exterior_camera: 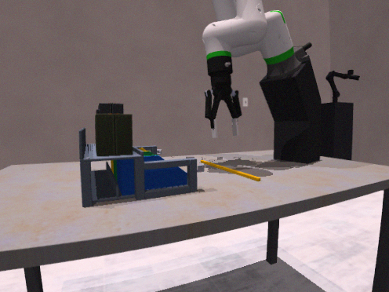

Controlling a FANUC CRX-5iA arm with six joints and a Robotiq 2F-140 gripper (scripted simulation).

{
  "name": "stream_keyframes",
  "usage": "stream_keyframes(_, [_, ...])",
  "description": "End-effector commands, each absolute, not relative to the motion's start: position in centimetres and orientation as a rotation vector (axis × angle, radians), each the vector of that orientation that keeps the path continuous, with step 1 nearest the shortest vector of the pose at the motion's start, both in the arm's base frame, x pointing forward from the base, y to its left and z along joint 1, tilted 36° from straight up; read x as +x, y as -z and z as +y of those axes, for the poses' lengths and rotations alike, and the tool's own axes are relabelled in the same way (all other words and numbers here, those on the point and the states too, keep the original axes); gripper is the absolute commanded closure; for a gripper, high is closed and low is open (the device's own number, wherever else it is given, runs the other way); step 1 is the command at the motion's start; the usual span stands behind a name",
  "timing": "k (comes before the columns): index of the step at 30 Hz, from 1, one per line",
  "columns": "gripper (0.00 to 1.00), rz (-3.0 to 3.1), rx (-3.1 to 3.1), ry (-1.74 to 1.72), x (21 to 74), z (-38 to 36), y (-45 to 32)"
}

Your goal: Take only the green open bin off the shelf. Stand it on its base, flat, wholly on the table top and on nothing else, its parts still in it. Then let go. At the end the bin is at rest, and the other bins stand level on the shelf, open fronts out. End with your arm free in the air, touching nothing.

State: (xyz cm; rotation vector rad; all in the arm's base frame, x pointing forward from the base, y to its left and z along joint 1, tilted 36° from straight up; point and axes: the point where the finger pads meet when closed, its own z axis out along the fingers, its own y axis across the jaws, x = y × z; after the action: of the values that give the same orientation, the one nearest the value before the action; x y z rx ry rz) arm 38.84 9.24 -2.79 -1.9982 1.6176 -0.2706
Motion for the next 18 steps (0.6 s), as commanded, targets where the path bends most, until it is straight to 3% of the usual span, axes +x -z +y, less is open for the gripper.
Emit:
stream_keyframes(1, [0.43, 1.633, -1.967, 0.381, 38.8, 9.29, 2.82])
stream_keyframes(18, [0.43, 1.633, -1.967, 0.381, 38.8, 9.29, 2.82])
